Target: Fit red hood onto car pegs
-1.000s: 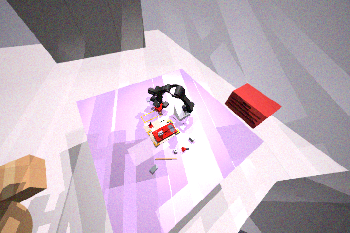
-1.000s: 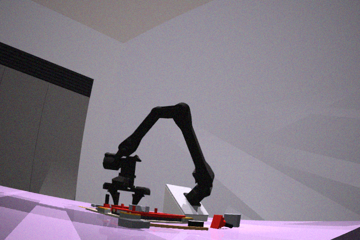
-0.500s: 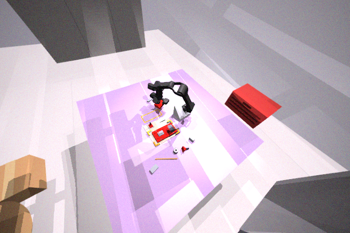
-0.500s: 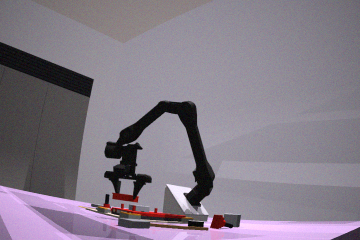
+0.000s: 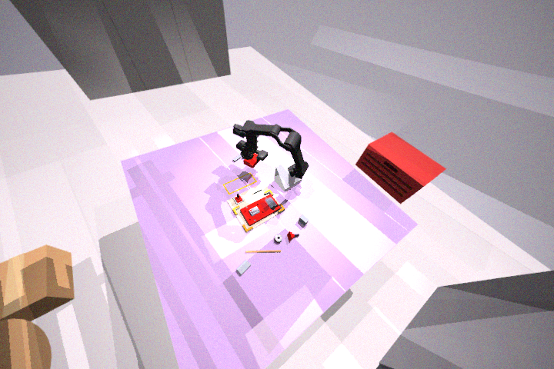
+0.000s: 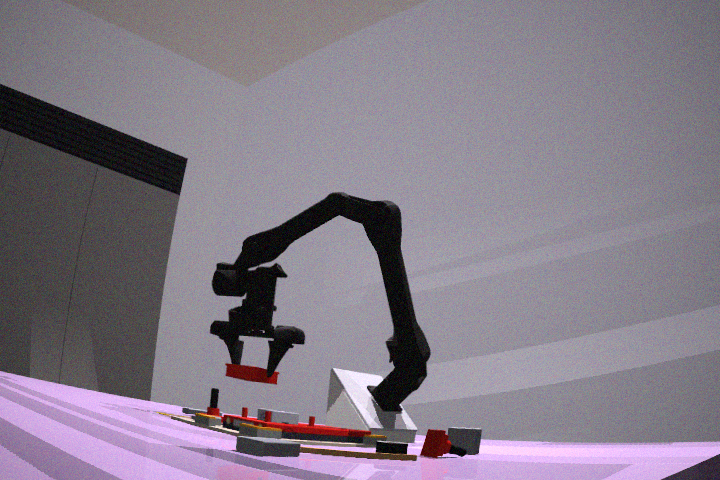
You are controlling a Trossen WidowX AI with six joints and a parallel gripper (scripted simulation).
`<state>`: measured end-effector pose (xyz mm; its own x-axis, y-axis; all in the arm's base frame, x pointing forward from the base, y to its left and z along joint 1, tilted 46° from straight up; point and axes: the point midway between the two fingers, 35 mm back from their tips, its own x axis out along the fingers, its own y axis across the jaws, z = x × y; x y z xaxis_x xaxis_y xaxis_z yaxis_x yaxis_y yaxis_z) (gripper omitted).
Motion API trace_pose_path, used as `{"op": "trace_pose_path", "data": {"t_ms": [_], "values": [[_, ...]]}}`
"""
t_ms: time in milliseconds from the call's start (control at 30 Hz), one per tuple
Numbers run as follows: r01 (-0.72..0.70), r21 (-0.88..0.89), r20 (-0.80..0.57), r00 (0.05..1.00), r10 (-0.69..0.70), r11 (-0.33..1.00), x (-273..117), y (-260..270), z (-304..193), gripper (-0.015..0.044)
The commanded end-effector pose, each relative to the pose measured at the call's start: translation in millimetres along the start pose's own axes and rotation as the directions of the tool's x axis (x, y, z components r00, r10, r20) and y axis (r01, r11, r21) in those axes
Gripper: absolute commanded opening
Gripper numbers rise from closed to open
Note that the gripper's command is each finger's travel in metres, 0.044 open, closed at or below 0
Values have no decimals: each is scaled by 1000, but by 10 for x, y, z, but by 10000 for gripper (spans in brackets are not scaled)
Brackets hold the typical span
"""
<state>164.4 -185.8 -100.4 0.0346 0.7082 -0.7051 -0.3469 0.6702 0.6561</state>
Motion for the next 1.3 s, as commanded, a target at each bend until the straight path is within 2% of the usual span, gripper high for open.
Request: {"op": "trace_pose_path", "data": {"t_ms": [0,700,1267], "values": [[5,19,-3,1000,-5,1000,-20,18,93,0],[56,248,-9,998,-55,967,-186,612,1486,0],[13,401,7,1000,-17,916,-103,1583,2373,0]]}}
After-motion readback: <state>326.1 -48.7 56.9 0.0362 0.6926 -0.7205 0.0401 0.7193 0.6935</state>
